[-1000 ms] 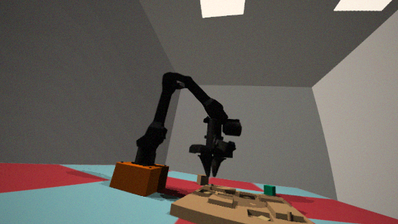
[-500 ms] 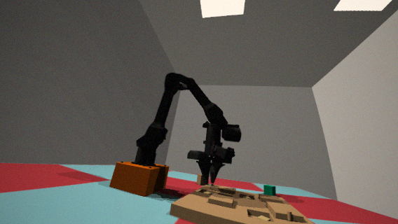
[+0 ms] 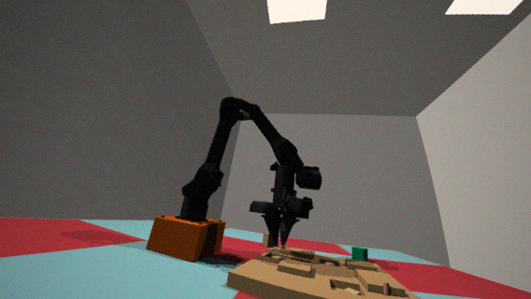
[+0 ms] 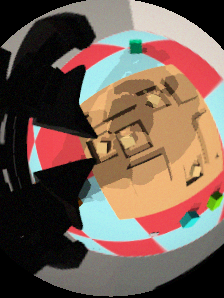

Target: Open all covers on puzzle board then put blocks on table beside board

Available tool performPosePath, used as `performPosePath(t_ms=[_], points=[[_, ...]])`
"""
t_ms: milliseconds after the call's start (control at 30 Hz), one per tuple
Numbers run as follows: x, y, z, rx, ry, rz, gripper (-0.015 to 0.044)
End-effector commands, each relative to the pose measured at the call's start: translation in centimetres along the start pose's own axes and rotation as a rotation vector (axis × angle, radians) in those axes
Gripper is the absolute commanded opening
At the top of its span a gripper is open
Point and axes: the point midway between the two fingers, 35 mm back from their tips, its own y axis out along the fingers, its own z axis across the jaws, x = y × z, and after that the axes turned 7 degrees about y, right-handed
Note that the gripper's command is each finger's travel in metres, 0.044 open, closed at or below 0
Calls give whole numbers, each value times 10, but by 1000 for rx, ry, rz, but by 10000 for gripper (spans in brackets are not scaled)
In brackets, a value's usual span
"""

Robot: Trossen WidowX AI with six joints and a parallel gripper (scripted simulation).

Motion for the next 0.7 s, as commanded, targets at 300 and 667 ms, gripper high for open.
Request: performPosePath(t_ms=[300,667], points=[[-1,3,0,0,0,3,144],[-1,13,-1,0,0,3,144]])
